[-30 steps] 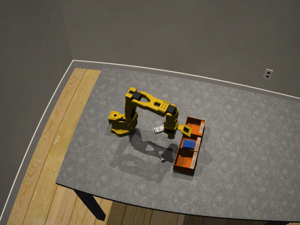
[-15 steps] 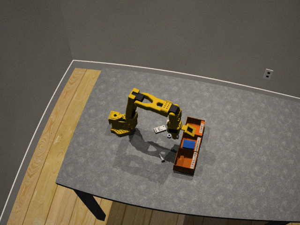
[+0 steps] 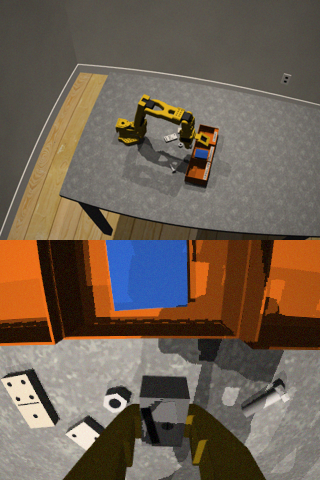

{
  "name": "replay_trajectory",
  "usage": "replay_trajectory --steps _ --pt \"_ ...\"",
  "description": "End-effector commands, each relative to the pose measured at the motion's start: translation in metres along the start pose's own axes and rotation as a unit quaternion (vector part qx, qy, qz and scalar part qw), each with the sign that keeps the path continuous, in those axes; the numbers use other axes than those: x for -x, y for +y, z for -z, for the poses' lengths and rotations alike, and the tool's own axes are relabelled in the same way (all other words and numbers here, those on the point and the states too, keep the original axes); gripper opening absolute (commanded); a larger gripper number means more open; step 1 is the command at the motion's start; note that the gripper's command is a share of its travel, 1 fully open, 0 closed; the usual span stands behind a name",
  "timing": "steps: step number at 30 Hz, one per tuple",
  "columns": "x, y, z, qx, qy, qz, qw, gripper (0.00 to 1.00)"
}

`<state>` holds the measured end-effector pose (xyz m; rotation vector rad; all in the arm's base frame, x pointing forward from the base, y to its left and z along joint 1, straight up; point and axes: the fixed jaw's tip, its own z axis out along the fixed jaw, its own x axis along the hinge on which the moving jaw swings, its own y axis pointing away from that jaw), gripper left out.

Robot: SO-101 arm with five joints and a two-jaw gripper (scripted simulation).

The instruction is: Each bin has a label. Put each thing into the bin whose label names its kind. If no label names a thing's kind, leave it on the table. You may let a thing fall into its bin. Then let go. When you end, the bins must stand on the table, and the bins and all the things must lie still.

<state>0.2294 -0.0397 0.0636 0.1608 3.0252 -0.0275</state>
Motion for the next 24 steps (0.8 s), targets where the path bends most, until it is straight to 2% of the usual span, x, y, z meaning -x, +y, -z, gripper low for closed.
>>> replay_trajectory --steps 1,14,24 --pt "0.01 0.002 0.008 -0.001 -0.026 -0.002 1.0 0.0" --pt "0.027 0.003 0.006 -0.001 -0.046 -0.014 0.999 0.0" --pt "0.029 0.003 0.005 -0.001 -0.049 -0.015 0.999 0.0"
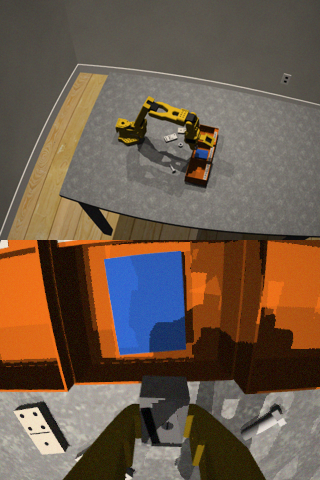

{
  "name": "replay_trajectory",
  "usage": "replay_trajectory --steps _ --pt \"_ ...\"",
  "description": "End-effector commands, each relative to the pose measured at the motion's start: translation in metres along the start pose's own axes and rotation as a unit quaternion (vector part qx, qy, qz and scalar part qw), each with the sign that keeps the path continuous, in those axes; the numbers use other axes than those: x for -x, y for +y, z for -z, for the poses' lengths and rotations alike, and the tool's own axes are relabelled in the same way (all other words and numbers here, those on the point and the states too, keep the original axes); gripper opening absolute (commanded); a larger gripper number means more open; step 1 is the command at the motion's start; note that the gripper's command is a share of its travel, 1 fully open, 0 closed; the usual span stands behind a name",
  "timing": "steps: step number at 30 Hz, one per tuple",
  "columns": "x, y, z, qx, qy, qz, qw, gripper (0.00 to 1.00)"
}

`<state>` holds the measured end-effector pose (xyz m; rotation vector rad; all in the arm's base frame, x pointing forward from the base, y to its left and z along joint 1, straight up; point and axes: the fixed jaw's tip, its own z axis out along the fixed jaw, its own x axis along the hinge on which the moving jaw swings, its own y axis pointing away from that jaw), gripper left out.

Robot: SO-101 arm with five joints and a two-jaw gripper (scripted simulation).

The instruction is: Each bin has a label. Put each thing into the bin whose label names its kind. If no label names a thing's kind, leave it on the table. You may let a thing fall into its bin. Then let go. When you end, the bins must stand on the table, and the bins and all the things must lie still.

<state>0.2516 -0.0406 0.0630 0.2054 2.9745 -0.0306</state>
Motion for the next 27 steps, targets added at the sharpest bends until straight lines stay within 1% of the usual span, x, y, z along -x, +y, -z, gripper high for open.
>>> replay_trajectory --steps 1,6,14,16,22,27 --pt "0.007 0.002 0.008 0.0 -0.025 0.001 1.0 0.0" --pt "0.01 0.002 0.008 0.0 -0.028 -0.001 1.0 0.0" --pt "0.022 0.003 0.006 0.001 -0.042 -0.009 0.999 0.0" --pt "0.022 0.003 0.006 0.001 -0.042 -0.009 0.999 0.0" --pt "0.031 0.004 0.005 0.001 -0.053 -0.015 0.998 0.0" --pt "0.034 0.004 0.004 0.001 -0.058 -0.018 0.998 0.0"
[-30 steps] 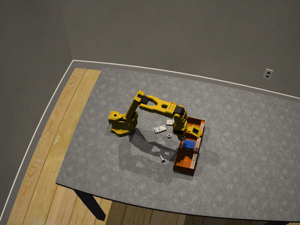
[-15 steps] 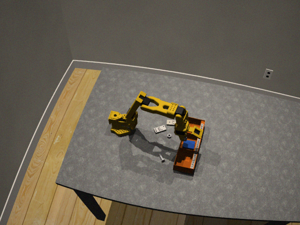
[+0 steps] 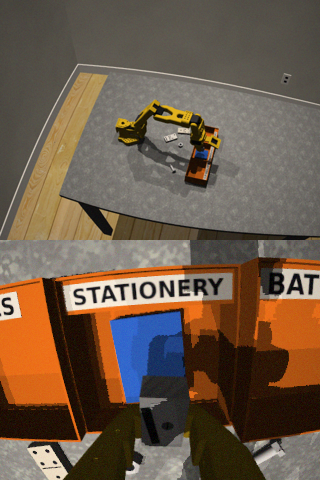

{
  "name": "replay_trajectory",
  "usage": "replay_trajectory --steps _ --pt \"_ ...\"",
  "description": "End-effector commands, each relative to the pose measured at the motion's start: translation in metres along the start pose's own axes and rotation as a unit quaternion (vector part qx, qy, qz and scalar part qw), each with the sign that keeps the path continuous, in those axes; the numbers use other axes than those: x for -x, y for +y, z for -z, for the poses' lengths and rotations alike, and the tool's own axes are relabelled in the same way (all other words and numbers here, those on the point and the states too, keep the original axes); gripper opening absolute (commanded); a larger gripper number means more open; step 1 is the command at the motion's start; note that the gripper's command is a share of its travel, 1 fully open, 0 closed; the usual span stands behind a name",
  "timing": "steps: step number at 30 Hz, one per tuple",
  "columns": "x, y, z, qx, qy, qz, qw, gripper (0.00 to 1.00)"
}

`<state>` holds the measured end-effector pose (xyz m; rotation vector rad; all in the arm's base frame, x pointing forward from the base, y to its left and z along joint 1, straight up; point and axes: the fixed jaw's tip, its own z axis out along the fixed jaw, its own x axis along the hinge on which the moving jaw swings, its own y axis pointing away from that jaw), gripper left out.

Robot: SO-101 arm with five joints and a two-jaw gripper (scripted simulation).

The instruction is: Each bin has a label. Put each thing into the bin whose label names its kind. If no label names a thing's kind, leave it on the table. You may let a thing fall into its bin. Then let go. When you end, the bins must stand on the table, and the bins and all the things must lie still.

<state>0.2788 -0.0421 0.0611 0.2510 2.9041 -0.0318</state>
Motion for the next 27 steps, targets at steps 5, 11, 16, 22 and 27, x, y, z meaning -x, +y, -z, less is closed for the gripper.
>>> replay_trajectory --steps 5,11,16,22,27 --pt "0.0089 0.0026 0.0097 0.002 -0.025 -0.001 1.0 0.0" --pt "0.0089 0.0026 0.0097 0.002 -0.025 -0.001 1.0 0.0" --pt "0.0089 0.0026 0.0097 0.002 -0.025 -0.001 1.0 0.0" --pt "0.0089 0.0026 0.0097 0.002 -0.025 -0.001 1.0 0.0" --pt "0.0118 0.0071 0.0172 0.004 -0.036 0.007 0.999 0.0"
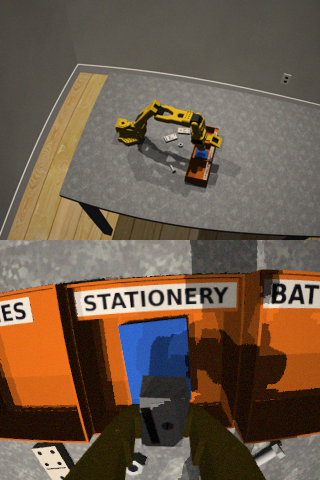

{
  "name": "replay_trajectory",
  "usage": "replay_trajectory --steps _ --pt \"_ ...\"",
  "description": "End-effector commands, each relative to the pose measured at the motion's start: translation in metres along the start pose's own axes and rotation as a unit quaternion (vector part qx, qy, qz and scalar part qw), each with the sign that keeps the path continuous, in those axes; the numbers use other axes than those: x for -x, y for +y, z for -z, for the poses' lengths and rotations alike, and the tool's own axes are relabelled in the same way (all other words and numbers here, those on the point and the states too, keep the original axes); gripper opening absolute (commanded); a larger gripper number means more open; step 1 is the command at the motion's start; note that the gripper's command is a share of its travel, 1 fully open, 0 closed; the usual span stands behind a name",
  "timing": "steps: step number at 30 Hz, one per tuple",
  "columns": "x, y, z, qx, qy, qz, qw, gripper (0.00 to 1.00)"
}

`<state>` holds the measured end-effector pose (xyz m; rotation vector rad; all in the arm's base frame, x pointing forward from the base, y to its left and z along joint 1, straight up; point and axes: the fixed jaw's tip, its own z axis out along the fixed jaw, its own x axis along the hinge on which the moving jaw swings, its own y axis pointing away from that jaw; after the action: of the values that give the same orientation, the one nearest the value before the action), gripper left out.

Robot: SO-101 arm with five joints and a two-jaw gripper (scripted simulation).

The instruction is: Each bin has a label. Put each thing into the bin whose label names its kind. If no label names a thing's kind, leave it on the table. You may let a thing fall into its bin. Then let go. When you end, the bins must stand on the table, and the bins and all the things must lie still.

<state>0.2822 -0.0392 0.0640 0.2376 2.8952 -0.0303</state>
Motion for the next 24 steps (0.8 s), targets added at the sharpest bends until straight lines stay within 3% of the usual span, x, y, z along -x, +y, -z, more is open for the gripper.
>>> replay_trajectory --steps 1,24 --pt "0.0086 0.0036 0.0149 0.002 -0.031 0.003 0.999 0.0" --pt "0.0082 0.0036 0.0118 0.002 -0.031 0.003 0.999 0.0"
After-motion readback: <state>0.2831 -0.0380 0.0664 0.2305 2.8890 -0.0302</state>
